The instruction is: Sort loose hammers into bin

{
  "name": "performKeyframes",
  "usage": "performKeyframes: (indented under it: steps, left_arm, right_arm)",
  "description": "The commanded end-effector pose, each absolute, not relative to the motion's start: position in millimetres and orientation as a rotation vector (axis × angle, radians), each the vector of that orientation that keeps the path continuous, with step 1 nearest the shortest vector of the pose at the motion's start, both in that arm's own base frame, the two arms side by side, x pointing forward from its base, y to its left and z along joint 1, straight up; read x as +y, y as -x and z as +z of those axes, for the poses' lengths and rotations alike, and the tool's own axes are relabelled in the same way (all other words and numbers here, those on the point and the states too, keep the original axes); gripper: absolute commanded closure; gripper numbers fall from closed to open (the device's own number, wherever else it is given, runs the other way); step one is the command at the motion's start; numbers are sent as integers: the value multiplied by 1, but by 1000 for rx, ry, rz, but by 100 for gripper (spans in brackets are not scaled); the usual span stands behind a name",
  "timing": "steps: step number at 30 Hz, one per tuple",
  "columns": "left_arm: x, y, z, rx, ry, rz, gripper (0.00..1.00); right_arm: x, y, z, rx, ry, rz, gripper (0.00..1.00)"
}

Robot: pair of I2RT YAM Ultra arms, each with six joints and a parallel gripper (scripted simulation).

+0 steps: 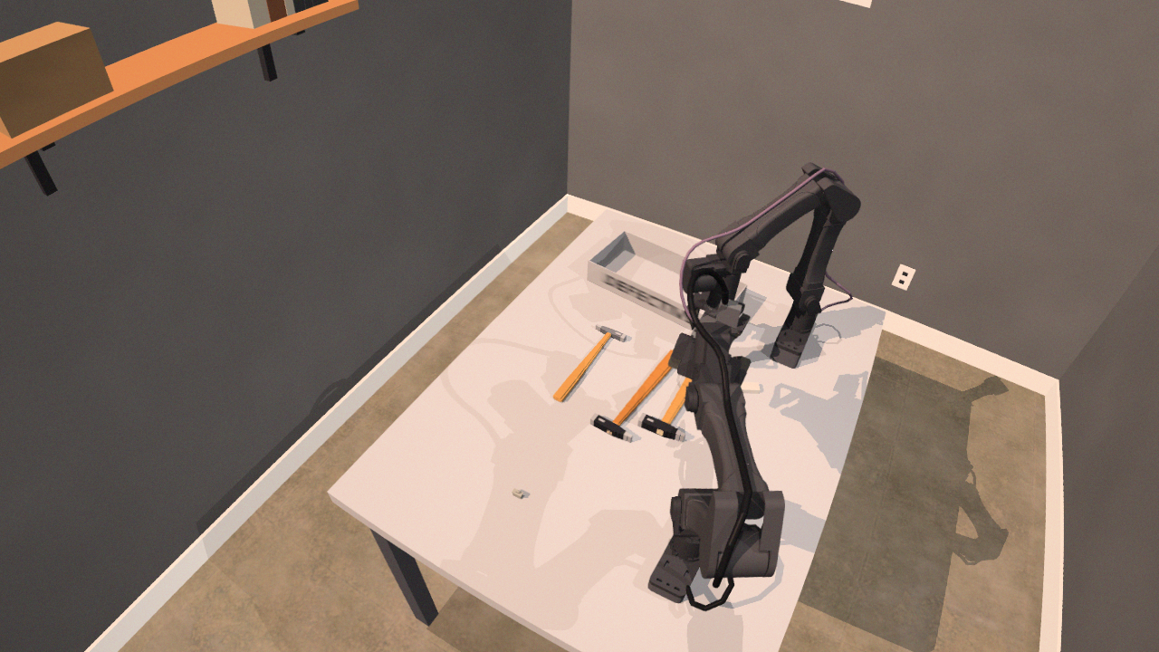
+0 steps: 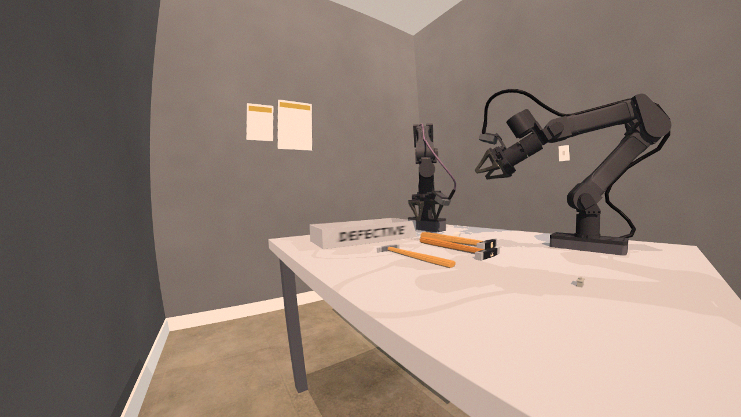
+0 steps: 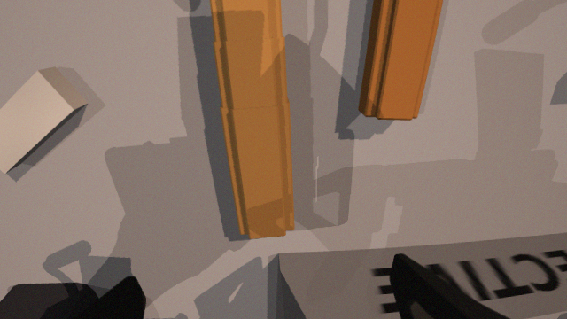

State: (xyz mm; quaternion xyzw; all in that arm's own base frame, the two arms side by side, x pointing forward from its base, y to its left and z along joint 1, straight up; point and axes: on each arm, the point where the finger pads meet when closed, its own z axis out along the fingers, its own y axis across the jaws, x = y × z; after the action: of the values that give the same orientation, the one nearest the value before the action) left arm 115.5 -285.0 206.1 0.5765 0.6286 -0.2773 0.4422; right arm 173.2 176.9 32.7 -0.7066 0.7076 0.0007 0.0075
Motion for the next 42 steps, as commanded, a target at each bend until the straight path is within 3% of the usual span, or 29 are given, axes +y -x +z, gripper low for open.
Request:
performKeyframes:
  steps: [1, 9, 14, 15, 22, 29, 42]
  left_arm:
    - [-276, -113, 229, 1666, -1284, -660, 0]
    - [-276, -93, 261, 1573, -1255, -750, 0]
    - [-261, -98, 246, 1660, -1266, -691, 0]
    - [-253, -99, 242, 1687, -1267, -671, 0]
    - [-184, -109, 249, 1807, -1151, -551, 0]
    - [-112, -92, 264, 1828, -1000, -487, 0]
    - [-71, -84, 279, 1795, -805, -425, 0]
  right_arm:
    - [176, -174, 37, 2217, 2209, 0, 0]
    - [176, -174, 37, 2217, 2209, 0, 0]
    - [210, -187, 40, 2166, 2116, 118, 57]
    - [222, -190, 42, 2142, 2096, 159, 59]
    - [310, -217, 58, 2028, 1970, 396, 59]
    - [386, -247, 47, 2059, 1934, 405, 59]
    - [427, -259, 4, 2174, 1968, 258, 59]
